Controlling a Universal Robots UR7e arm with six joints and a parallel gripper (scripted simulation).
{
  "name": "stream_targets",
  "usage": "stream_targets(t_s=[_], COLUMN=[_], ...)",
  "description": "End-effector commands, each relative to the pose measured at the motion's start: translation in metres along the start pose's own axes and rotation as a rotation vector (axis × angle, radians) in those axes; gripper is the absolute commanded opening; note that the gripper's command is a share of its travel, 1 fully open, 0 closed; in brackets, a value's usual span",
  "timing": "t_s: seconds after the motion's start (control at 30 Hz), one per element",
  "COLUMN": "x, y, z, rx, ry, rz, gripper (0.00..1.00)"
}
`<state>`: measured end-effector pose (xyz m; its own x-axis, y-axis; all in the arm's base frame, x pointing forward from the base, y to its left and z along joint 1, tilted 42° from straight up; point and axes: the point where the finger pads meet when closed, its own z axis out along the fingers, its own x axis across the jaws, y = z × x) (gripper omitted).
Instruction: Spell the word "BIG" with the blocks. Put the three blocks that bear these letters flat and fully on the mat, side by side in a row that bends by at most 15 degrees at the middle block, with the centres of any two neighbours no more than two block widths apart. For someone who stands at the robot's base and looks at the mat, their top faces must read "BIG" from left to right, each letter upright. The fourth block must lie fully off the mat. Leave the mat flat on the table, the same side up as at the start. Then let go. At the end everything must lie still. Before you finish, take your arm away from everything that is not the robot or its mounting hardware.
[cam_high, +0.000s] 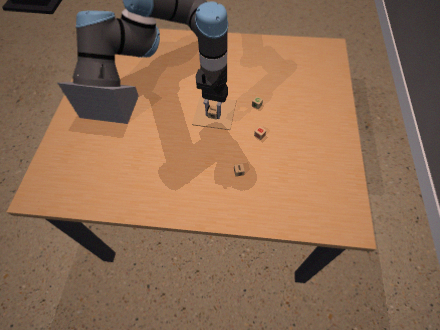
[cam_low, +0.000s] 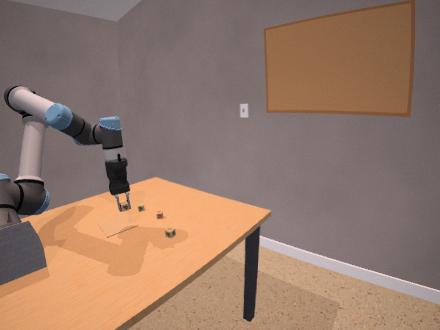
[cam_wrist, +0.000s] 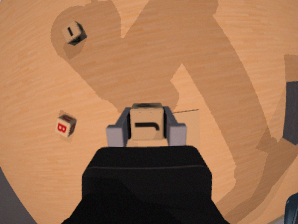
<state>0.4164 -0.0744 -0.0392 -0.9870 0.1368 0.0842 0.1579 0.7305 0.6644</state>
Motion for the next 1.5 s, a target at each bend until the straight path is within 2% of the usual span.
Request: stream_targets(t_s=[0.0, 0.2, 0.83, 1.03, 1.33, 1.4, 1.47], x=[0.003, 0.003, 0.004, 0.004, 0.004, 0.004, 0.004], y=[-0.024, -0.032, -0.031, -0.031, -0.031, -0.031, -0.031], z=[0.002, 0.002, 0.005, 0.018, 0.058, 0.058, 0.068], rx=[-0.002, -0.002, -0.003, -0.004, -0.004, -0.004, -0.004], ry=[0.001, 0.000, 0.002, 0.003, 0.003, 0.003, 0.003], rz=[-0.132, -0.179, -0.181, -0.181, -0.181, -0.181, -0.181], gripper=[0.57, 0.57, 0.57, 0.57, 0.57, 0.57, 0.57])
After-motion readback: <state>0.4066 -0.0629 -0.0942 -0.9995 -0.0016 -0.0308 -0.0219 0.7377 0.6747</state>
